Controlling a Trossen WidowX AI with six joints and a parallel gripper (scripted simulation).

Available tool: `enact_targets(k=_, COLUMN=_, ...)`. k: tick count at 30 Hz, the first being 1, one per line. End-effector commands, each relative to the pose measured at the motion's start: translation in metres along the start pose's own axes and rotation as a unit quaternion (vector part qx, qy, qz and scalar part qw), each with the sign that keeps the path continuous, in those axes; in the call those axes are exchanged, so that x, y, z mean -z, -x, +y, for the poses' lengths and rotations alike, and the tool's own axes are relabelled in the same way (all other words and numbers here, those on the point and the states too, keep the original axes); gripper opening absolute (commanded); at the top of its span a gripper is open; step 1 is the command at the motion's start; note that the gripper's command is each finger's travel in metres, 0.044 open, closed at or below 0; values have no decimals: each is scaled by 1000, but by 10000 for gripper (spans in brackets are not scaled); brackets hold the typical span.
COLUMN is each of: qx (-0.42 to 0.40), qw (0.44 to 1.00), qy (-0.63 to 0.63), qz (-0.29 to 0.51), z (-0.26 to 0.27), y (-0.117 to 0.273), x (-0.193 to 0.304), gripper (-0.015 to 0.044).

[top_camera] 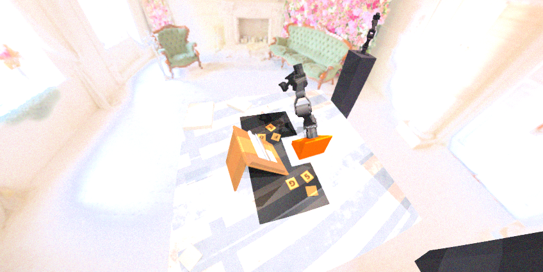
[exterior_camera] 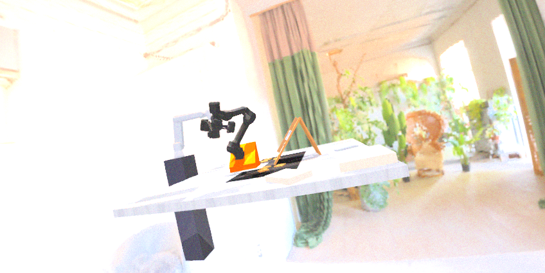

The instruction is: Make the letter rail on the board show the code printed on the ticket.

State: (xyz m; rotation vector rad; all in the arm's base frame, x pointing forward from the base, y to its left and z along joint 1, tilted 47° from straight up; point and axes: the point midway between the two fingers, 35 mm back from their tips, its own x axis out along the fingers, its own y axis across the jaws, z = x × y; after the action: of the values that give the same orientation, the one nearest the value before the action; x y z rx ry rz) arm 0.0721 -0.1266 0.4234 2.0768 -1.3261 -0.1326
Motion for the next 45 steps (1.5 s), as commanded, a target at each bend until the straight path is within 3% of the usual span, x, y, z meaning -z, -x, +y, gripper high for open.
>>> enact_targets(k=1, qx=1, qw=1000, qy=1, qz=0, z=0, y=0, x=-1, gripper=426)
enact_targets(k=13, qx=100, qw=992, qy=79, qz=3, z=-33, y=-48, x=-54, gripper=440)
enact_targets(k=26, qx=293, qw=912, qy=288, qz=24, z=-167, y=-72, x=-92, gripper=440)
enact_targets(k=35, qx=409, qw=758, qy=495, qz=114, z=-273, y=-32, x=-102, gripper=440)
enact_targets(k=45, qx=429, qw=475, qy=716, qz=278, z=-354, y=54, x=-112, gripper=440)
